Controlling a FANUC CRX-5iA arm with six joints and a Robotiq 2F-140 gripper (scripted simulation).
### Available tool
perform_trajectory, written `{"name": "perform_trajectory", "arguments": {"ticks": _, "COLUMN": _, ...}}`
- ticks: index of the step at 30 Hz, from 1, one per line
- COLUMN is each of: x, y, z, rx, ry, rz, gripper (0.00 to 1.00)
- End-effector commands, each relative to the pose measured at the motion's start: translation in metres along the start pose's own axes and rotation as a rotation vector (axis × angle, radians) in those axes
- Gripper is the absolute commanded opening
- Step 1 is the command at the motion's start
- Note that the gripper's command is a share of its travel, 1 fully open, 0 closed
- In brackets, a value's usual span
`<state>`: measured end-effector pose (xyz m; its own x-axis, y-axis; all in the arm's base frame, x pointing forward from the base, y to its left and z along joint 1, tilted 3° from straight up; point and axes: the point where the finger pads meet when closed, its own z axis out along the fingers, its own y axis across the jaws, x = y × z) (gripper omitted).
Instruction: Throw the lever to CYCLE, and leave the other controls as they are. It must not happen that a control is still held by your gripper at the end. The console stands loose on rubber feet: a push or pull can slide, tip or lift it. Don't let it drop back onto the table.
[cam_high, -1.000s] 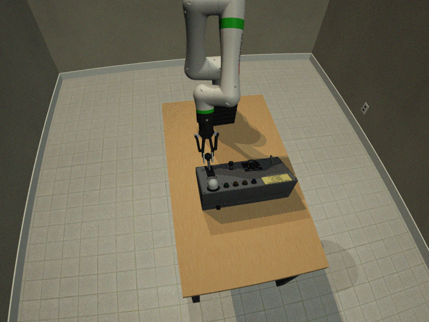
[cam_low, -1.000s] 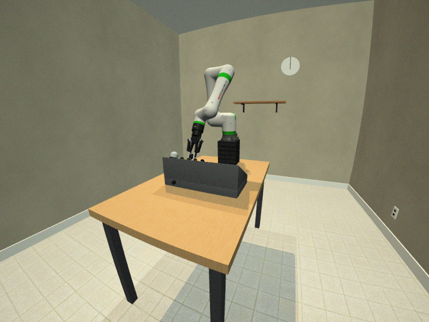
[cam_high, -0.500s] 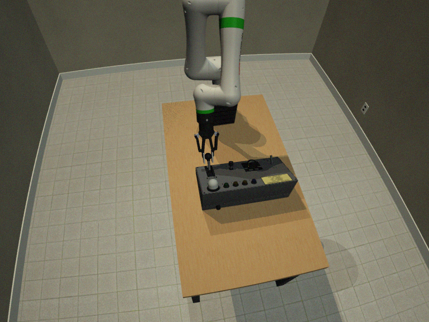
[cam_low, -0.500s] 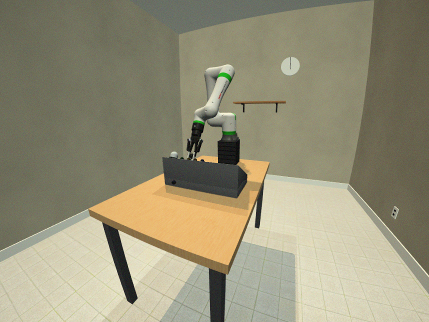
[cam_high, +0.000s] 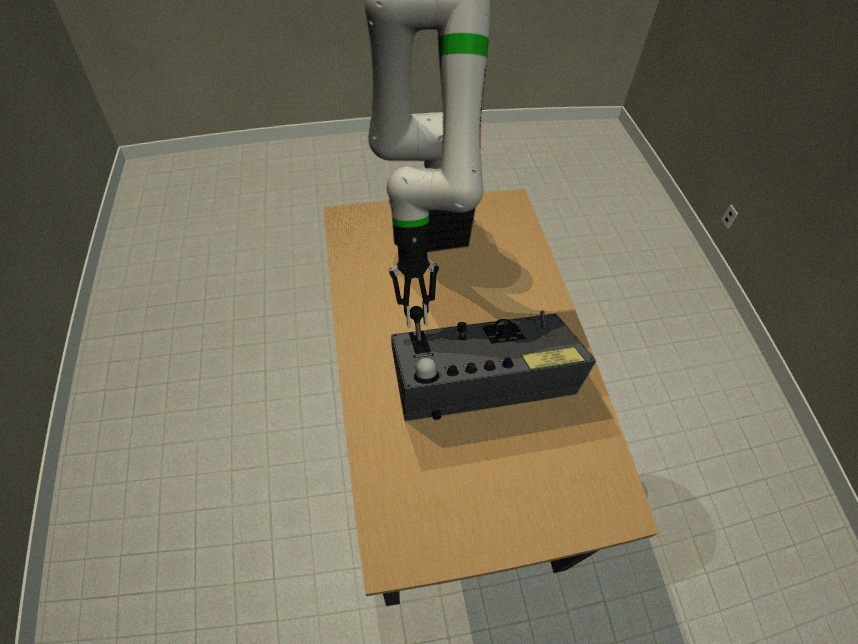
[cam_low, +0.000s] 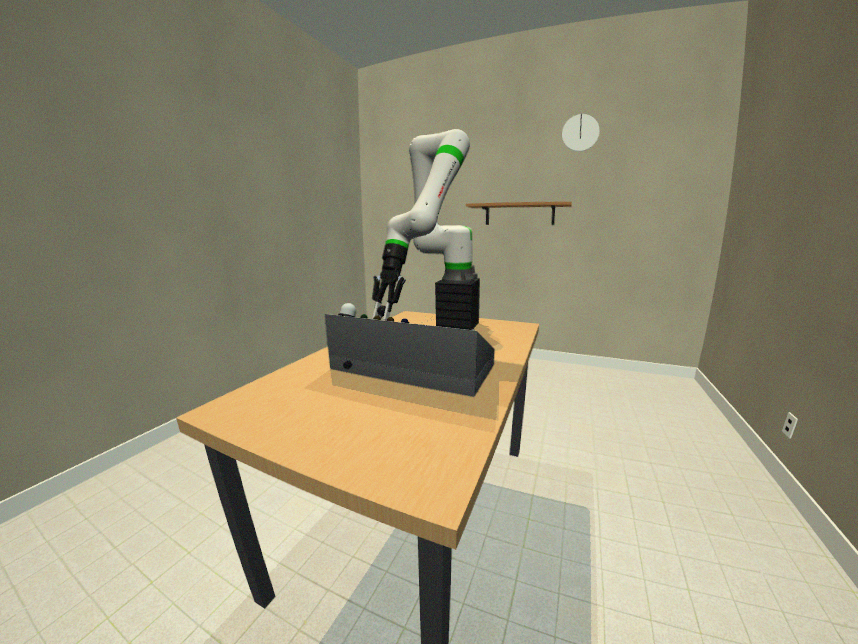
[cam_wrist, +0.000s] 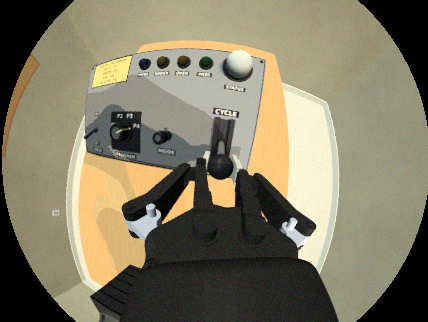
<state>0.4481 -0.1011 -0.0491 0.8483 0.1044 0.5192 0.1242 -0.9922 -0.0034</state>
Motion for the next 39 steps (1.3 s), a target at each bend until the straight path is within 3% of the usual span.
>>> {"name": "perform_trajectory", "arguments": {"ticks": 1, "x": 0.003, "y": 0.000, "z": -0.001, "rx": -0.001, "ry": 0.001, "rz": 0.000, "gripper": 0.00}}
{"name": "perform_trajectory", "arguments": {"ticks": 39, "x": 0.052, "y": 0.000, "z": 0.001, "rx": -0.001, "ry": 0.001, "rz": 0.000, "gripper": 0.00}}
